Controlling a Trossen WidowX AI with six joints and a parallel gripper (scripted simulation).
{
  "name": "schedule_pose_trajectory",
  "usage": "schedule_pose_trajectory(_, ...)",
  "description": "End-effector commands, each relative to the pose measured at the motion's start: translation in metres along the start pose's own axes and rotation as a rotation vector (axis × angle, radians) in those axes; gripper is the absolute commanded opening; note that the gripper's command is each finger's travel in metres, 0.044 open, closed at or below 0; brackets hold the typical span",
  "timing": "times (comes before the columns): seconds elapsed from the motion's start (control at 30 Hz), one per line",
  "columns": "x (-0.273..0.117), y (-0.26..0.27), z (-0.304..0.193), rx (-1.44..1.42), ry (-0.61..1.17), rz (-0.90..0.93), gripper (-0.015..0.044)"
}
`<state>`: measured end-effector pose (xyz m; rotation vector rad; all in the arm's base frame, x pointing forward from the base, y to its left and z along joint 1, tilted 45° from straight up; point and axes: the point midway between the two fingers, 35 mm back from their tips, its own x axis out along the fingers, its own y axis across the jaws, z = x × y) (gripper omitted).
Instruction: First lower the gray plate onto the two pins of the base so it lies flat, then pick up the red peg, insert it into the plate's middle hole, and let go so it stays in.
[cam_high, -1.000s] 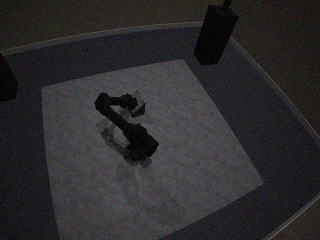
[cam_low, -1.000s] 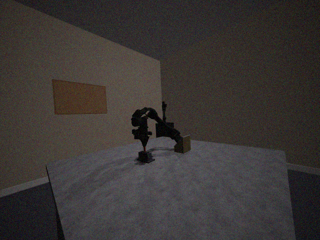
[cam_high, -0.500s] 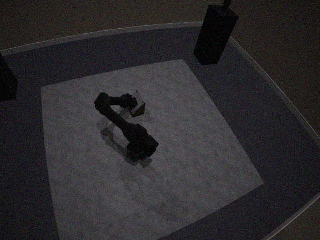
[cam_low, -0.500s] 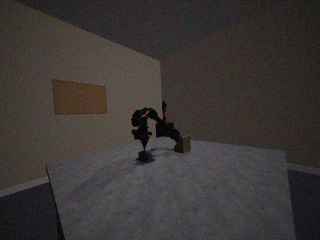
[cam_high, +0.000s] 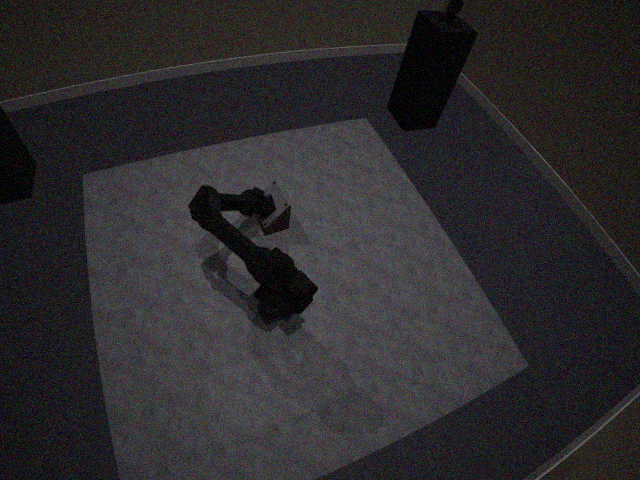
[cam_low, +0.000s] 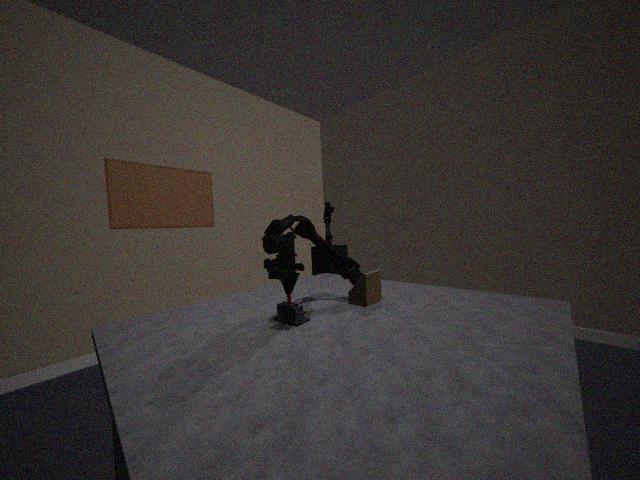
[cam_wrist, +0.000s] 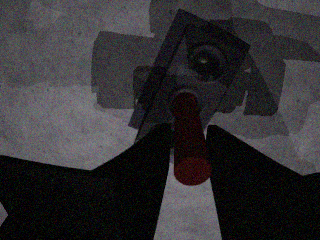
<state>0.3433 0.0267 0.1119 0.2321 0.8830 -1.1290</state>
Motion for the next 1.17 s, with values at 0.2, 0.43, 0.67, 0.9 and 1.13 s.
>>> schedule_pose_trajectory(0.2,0.000,0.000,0.000,0.001,0.000,0.000,0.0150)
schedule_pose_trajectory(0.43,-0.001,0.000,0.000,-0.004,-0.001,-0.003,0.0150)
schedule_pose_trajectory(0.67,-0.007,-0.001,-0.002,-0.013,-0.003,-0.008,0.0150)
schedule_pose_trajectory(0.9,-0.013,-0.002,-0.005,-0.014,-0.003,-0.009,0.0150)
schedule_pose_trajectory(1.13,-0.018,-0.003,-0.006,-0.014,-0.002,-0.009,0.0150)
